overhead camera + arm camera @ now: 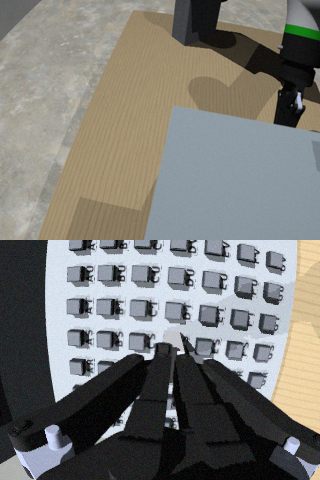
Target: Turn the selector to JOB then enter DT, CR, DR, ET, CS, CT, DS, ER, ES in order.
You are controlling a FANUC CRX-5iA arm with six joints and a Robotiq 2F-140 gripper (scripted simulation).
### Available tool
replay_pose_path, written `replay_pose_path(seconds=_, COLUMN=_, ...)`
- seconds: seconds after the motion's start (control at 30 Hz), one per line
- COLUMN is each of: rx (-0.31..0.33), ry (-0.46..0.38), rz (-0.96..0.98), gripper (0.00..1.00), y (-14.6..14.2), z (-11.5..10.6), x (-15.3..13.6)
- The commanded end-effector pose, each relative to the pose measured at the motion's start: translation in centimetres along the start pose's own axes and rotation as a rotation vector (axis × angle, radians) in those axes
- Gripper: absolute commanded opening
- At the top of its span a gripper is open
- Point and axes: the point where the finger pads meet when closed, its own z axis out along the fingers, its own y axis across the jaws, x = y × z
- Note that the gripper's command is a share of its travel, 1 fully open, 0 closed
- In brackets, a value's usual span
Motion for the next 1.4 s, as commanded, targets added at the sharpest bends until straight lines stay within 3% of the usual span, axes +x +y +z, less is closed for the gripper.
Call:
replay_pose_path(seconds=0.0, rx=0.0, ry=0.0, rz=0.0, gripper=0.0, y=0.0, z=0.0, x=0.0)
replay_pose_path(seconds=0.93, rx=0.0, ry=0.0, rz=0.0, gripper=0.0, y=0.0, z=-3.4, x=0.0)
replay_pose_path(seconds=1.37, rx=0.0, ry=0.0, rz=-0.007, gripper=0.0, y=0.0, z=-3.7, x=0.1)
